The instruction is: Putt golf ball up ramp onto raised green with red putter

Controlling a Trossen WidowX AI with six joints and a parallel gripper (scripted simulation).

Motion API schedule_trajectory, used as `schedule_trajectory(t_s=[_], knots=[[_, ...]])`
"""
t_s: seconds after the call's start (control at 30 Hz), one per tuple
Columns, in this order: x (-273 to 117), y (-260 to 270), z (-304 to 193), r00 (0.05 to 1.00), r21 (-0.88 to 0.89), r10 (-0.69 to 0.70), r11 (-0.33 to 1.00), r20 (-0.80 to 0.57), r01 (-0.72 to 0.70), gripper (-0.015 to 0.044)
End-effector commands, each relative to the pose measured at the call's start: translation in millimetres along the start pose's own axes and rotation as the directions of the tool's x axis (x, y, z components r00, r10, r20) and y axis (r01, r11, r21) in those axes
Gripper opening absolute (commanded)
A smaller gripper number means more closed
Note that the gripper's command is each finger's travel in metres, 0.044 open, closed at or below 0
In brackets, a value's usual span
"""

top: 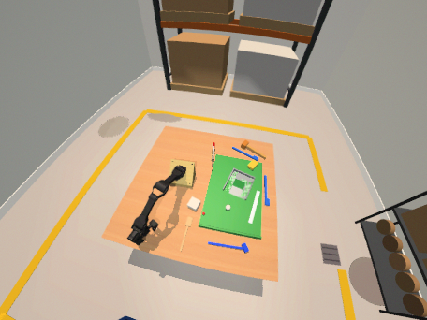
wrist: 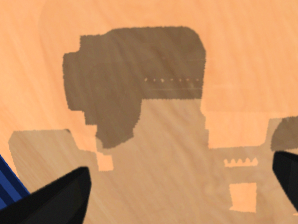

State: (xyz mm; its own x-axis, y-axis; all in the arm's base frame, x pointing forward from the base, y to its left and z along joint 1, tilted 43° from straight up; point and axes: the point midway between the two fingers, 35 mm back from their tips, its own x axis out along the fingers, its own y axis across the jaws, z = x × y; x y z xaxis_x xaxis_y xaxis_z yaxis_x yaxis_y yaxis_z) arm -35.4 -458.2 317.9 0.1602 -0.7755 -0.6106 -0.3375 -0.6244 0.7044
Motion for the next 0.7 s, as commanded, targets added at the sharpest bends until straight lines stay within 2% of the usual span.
schedule_trajectory(t_s=[0.0, 0.27, 0.47, 0.67], knots=[[4, -18, -45, 0.997, -0.173, -0.031, 0.985, -0.064, 0.019, 0.044], [6, -76, -141, 0.969, -0.545, -0.137, 0.838, -0.203, 0.004, 0.044], [0, -122, -200, 0.936, -0.735, -0.214, 0.675, -0.281, -0.067, 0.044], [-9, -160, -245, 0.903, -0.877, -0.257, 0.431, -0.345, -0.212, 0.044]])
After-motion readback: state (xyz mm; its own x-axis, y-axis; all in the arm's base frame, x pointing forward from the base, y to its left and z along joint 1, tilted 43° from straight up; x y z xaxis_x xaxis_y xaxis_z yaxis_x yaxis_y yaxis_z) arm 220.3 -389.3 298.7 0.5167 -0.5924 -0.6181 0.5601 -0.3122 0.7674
